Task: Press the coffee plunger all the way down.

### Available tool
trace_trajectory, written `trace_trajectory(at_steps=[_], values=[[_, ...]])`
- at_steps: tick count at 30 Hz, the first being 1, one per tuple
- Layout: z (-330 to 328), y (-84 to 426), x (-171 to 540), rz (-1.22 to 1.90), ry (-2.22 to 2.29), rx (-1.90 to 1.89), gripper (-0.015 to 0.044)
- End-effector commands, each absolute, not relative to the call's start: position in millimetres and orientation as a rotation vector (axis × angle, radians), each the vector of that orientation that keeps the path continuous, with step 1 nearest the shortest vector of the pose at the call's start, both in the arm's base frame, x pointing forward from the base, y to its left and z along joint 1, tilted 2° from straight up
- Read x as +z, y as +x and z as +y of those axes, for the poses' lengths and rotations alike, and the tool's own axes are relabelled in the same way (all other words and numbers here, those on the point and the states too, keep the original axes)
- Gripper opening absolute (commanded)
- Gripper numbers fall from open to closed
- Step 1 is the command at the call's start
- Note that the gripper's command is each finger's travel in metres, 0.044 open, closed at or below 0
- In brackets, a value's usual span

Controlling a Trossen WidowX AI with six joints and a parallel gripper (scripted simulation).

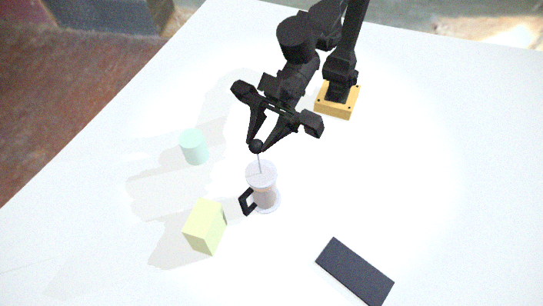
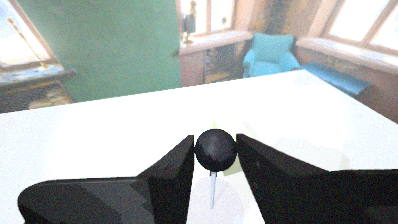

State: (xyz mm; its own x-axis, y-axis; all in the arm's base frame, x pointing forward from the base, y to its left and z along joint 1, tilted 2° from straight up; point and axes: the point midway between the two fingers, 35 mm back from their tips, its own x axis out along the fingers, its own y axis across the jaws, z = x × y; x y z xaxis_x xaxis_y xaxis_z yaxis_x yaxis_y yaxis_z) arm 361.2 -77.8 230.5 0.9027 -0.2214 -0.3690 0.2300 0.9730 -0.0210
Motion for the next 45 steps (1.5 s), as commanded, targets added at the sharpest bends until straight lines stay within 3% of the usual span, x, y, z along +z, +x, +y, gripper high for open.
trace_trajectory(at_steps=[1,45], values=[[-77.4,359.6,192.1,0.469,0.027,-0.228,0.012],[-85.3,379.6,157.2,0.467,0.027,-0.228,0.012]])
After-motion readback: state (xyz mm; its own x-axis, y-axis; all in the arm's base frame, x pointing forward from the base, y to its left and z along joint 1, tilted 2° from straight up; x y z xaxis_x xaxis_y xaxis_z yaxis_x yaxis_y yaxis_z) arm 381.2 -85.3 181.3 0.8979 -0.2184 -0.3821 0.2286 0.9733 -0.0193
